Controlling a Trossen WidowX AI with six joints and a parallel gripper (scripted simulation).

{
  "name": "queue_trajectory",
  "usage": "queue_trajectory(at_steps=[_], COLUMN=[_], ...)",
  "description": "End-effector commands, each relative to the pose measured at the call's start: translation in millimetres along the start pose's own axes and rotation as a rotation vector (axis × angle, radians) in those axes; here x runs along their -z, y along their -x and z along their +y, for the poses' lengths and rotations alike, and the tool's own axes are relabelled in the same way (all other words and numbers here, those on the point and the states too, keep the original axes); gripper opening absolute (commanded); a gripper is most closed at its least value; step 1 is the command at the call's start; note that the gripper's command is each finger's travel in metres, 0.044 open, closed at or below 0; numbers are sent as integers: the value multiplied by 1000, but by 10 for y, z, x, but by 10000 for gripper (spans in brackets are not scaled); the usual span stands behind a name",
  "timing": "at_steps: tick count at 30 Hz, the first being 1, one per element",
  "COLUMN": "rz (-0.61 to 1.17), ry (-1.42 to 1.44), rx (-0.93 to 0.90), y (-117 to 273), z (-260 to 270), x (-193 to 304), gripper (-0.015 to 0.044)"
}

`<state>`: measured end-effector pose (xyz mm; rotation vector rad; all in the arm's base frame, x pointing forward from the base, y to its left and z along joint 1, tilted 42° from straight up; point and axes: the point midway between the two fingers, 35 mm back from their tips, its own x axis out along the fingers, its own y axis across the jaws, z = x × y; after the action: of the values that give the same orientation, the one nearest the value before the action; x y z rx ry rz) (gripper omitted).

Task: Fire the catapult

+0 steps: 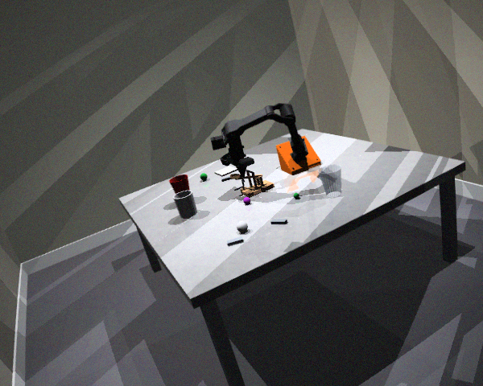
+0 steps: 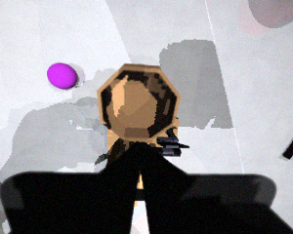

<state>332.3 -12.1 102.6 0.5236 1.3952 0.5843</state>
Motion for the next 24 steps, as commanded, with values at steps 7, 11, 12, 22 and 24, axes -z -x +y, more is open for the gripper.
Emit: queue_trajectory(at_steps=[7,11,12,22,24], rz=[6,6,5,5,5], ry=[-2,-2,-2,-1,-1], rx=[-8,-8,-8,-9,-9], y=[-173,-229,-245,-383,-410], z=[16,16,17,21,21], x=[-58,-74,-79,-112,-113], gripper=[0,0,0,0,0])
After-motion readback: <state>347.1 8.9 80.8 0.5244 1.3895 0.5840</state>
